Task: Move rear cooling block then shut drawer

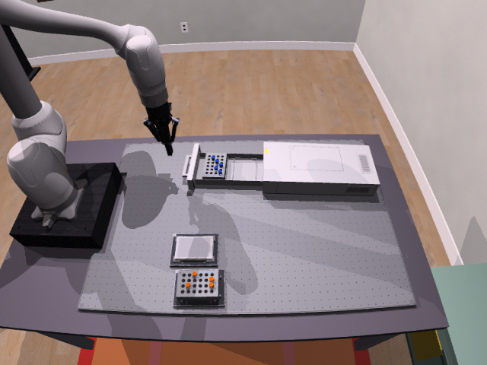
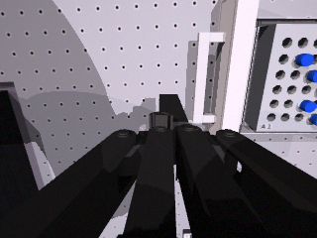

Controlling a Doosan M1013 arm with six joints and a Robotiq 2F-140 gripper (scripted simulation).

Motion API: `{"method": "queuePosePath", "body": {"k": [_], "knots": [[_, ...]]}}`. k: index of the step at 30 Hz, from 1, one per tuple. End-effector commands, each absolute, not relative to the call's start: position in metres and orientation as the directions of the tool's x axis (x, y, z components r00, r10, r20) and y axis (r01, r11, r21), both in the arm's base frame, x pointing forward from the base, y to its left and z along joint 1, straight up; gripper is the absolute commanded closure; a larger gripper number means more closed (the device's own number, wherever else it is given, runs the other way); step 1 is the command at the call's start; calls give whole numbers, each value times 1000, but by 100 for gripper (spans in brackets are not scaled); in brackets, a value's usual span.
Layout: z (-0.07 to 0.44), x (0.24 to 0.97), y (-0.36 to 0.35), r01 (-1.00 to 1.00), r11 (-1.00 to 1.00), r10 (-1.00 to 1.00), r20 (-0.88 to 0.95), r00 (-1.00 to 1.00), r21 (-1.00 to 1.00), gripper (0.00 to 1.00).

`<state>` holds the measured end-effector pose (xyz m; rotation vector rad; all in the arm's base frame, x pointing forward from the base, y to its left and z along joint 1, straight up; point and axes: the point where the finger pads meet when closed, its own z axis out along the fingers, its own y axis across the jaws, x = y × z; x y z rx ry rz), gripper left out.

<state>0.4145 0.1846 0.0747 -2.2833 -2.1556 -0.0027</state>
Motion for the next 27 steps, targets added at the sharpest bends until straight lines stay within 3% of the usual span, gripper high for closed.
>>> {"method": "queuePosePath", "body": {"k": [1, 27], "knots": [[75, 413, 192, 998, -58, 998, 2, 58, 1, 90], [48, 412, 197, 998, -58, 998, 2, 58, 1, 90]]}}
